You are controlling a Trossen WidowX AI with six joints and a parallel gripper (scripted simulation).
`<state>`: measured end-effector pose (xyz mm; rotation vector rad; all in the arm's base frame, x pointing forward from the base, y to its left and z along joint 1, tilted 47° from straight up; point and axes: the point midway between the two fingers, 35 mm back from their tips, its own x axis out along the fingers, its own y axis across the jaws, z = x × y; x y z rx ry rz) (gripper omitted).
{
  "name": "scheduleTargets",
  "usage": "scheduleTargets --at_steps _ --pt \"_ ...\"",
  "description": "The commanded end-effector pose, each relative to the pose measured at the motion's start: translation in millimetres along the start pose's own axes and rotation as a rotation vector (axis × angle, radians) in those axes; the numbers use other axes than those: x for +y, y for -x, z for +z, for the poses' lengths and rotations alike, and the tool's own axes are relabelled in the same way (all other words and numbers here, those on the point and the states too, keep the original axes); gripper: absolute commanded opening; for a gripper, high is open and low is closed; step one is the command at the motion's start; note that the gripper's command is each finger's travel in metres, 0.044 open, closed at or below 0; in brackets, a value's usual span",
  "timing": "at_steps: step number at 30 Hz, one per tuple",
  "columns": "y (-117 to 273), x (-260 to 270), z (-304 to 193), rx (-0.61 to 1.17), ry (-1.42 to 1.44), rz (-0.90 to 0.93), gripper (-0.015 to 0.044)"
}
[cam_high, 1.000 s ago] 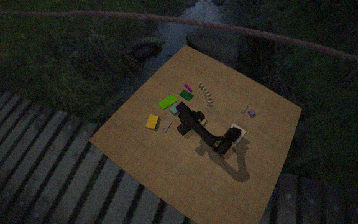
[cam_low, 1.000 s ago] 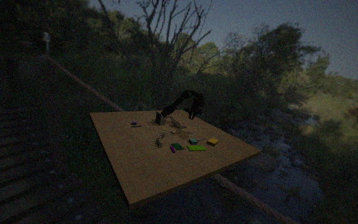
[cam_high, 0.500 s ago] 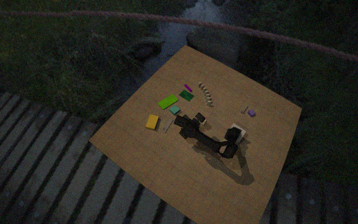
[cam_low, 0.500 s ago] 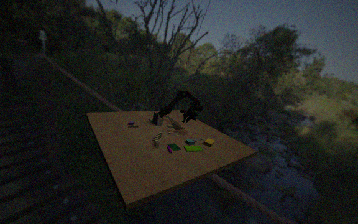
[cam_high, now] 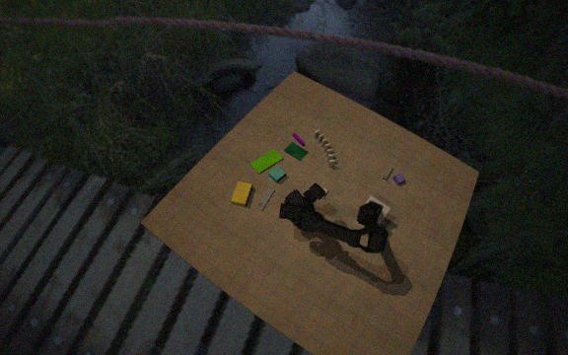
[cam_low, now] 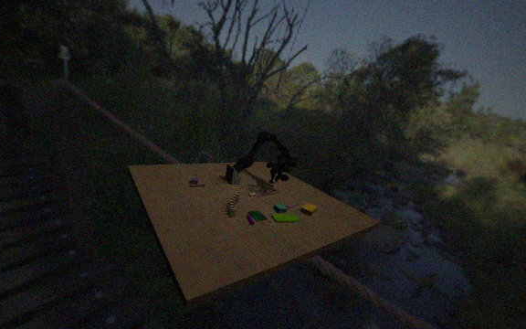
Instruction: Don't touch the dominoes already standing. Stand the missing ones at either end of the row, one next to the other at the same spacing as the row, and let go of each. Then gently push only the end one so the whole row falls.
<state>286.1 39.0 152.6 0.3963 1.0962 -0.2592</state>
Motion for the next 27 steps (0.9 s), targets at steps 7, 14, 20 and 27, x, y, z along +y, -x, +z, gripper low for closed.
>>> scheduleTargets --at_steps 7,14,20,27 --pt "3.4 7.0 1.9 -0.252 -0.070 -0.022 0.0107" --pt "13.1 13.1 3.3 -0.438 -0.154 0.009 0.0107" --pt "24.6 16.6 2.2 -0.588 -0.247 0.061 0.0107" --pt "40.2 17.3 -2.3 -0.746 -0.381 0.148 0.0107"
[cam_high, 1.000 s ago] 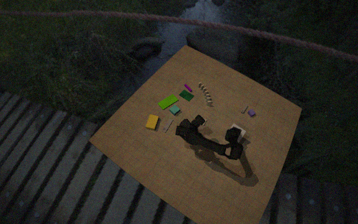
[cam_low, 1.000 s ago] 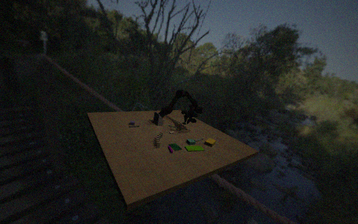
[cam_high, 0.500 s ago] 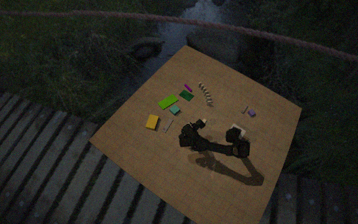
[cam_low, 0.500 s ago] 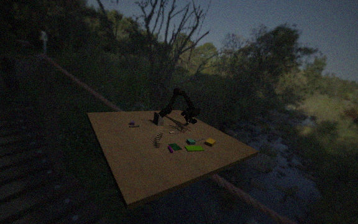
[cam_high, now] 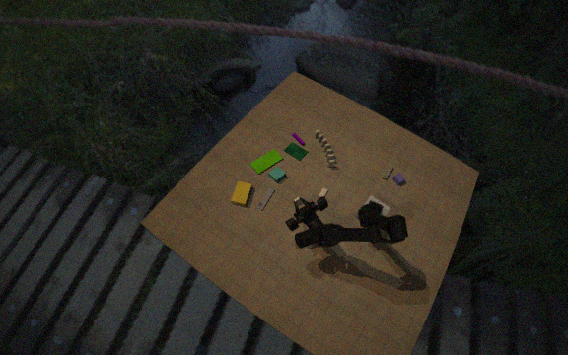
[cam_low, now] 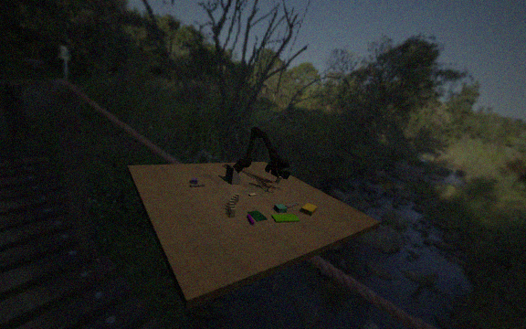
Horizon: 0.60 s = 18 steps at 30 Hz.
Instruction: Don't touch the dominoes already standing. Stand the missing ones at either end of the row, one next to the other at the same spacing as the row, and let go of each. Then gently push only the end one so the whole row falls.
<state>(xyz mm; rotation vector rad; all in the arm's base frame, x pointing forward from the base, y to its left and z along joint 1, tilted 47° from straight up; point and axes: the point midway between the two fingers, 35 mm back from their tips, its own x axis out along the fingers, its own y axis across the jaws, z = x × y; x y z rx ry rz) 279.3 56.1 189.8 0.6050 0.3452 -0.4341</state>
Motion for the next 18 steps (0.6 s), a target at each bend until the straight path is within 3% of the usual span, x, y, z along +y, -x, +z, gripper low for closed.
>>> scheduleTargets --at_steps 1,9,18 --pt "7.8 -2.4 0.8 -0.073 -0.080 0.028 0.0107" --pt "26.4 -6.2 6.3 -0.208 -0.270 0.100 0.0107" --pt "26.8 -6.4 6.4 -0.210 -0.275 0.102 0.0107"
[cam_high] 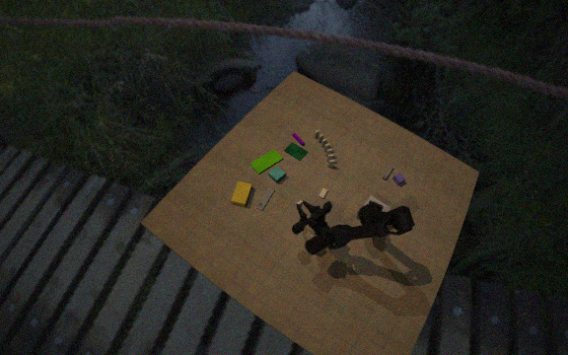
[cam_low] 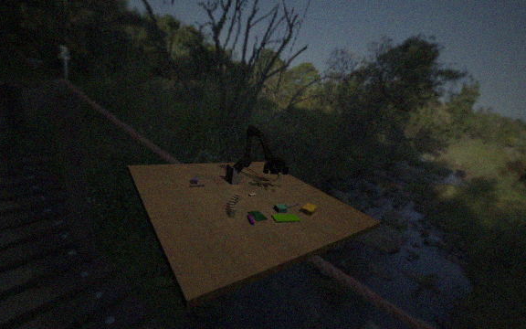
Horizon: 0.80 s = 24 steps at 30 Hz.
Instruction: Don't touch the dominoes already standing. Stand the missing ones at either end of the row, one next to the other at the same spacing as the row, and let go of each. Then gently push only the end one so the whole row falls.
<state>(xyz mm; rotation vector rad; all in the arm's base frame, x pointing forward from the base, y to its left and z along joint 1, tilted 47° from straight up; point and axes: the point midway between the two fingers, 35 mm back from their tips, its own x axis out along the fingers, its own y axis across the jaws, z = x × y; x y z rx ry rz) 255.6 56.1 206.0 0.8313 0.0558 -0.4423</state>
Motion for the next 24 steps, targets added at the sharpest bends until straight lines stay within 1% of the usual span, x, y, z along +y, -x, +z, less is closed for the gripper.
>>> scheduleTargets --at_steps 1,12,24 --pt "0.1 -2.9 -1.0 -0.004 -0.002 -0.003 0.0107" --pt "-0.1 -2.5 -2.9 -0.003 -0.002 -0.003 0.0107" --pt "-4.3 1.3 -37.7 0.010 0.006 -0.011 0.0107"
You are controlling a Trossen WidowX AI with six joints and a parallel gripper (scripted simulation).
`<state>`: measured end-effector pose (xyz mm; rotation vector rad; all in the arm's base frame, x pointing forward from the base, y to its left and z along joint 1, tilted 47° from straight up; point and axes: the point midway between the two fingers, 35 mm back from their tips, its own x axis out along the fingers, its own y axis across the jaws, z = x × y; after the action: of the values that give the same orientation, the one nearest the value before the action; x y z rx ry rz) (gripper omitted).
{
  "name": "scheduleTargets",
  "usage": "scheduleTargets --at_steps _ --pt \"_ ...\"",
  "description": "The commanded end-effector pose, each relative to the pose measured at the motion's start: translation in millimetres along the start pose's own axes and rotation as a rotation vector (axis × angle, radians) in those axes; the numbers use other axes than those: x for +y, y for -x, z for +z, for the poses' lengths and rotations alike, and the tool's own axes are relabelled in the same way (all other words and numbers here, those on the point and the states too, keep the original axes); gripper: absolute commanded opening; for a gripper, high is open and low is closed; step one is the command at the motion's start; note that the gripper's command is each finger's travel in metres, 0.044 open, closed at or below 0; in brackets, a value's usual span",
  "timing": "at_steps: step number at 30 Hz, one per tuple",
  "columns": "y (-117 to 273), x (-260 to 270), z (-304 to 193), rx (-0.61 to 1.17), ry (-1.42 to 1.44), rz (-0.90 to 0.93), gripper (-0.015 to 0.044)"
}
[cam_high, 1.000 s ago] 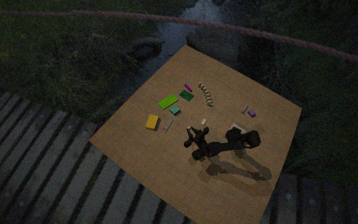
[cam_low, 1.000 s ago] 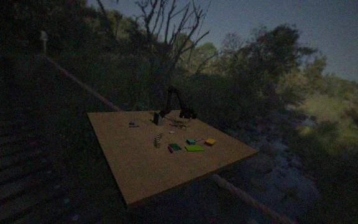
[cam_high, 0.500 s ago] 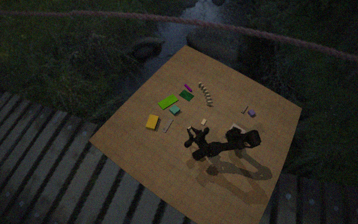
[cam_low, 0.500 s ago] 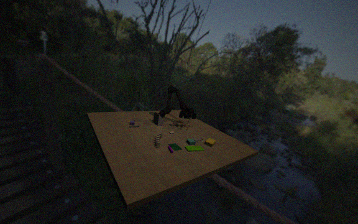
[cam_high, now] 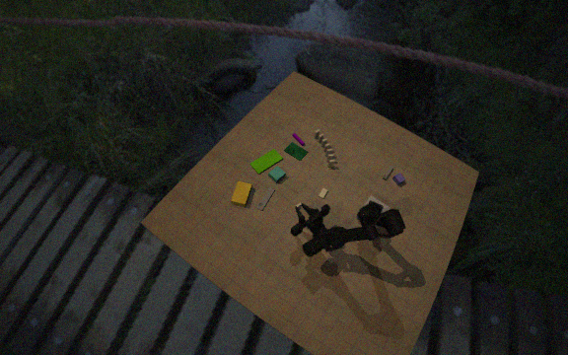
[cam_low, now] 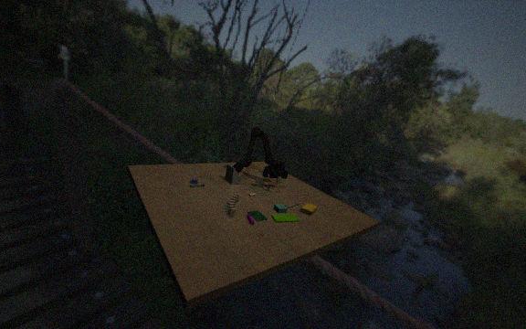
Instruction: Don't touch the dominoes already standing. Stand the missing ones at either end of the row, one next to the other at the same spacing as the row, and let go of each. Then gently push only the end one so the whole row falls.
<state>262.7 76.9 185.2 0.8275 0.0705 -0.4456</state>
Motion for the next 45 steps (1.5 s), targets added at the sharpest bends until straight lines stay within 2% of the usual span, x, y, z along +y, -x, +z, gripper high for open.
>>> scheduleTargets --at_steps 1,25,37,45 --pt "-1.0 0.9 -10.5 0.000 0.000 -0.003 0.0107" --pt "-0.9 -3.7 -79.5 -0.008 -0.006 0.005 0.0107" --pt "-0.7 -4.1 -81.4 -0.009 -0.006 0.006 0.0107" --pt "-0.7 -4.1 -81.4 -0.009 -0.006 0.006 0.0317"
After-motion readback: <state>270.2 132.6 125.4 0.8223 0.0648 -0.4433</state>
